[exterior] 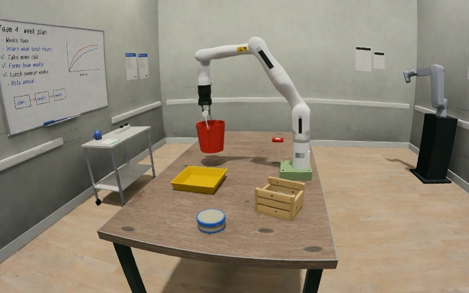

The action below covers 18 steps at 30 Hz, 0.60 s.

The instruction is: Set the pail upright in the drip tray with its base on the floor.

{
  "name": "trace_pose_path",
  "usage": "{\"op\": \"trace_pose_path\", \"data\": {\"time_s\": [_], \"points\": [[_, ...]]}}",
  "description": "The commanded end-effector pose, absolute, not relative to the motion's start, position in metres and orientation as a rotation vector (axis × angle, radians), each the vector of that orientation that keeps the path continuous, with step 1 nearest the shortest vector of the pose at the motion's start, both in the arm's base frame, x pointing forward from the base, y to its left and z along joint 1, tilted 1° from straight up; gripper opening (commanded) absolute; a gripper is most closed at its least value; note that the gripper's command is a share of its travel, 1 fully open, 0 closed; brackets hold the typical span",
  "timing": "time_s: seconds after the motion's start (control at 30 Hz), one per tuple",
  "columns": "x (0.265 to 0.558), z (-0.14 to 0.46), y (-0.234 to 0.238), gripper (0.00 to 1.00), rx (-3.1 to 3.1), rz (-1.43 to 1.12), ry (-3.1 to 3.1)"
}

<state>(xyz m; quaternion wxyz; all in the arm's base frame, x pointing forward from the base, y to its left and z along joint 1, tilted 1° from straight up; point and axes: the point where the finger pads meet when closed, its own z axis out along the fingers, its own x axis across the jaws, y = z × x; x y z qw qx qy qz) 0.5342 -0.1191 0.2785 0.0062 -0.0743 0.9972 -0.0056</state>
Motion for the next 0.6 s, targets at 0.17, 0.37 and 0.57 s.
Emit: {"op": "trace_pose_path", "data": {"time_s": [0.17,0.37,0.57], "points": [[0.5345,0.2800,-0.1191,0.00,-0.232,-0.019,3.118],[0.5345,0.2800,-0.1186,0.00,-0.232,-0.019,3.118],[0.5345,0.2800,-0.1177,0.00,-0.232,-0.019,3.118]]}}
